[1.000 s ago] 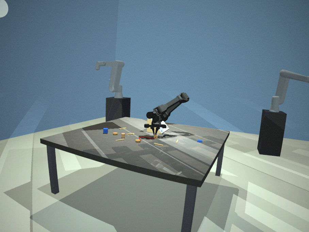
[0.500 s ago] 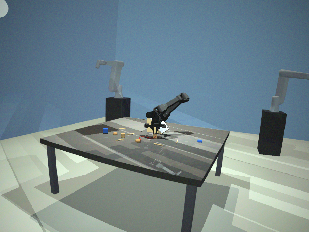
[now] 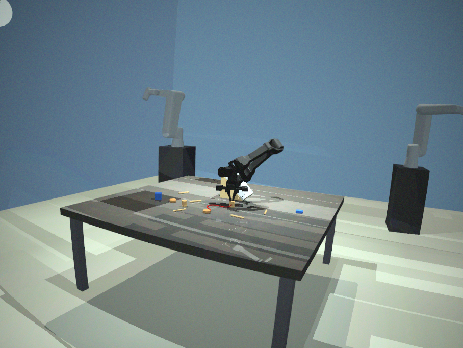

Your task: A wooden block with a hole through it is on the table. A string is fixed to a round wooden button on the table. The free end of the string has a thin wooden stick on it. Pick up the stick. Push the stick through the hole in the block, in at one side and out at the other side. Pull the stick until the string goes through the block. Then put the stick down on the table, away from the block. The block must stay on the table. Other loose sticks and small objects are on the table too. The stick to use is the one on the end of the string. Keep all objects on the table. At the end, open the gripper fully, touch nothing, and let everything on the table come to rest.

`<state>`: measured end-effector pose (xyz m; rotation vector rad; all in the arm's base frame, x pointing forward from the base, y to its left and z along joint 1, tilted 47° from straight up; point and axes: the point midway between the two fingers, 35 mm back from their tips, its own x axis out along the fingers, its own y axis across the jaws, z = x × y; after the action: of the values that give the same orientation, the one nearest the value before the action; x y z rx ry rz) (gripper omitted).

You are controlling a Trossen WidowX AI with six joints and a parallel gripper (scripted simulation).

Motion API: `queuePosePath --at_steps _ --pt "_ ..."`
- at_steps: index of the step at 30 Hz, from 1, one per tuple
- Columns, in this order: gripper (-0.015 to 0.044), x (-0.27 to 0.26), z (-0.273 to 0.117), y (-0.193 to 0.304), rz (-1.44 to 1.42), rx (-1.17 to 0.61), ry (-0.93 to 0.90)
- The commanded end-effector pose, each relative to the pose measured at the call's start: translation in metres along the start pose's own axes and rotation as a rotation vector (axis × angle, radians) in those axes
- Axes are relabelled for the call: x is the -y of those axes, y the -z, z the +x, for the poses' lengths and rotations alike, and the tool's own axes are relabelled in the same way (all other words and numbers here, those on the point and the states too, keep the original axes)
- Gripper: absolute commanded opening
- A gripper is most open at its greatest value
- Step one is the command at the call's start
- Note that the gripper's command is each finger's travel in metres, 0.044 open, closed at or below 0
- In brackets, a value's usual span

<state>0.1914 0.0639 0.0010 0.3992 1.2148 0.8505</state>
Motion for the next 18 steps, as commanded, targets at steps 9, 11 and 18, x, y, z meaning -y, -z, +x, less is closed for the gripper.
queuePosePath --at_steps 9,11,18 --pt "0.0 0.0 0.0 0.012 0.06 -0.007 -0.002" --pt "0.0 0.0 0.0 0.014 0.069 -0.007 -0.002" --pt "0.0 0.0 0.0 0.019 0.094 -0.007 -0.004"
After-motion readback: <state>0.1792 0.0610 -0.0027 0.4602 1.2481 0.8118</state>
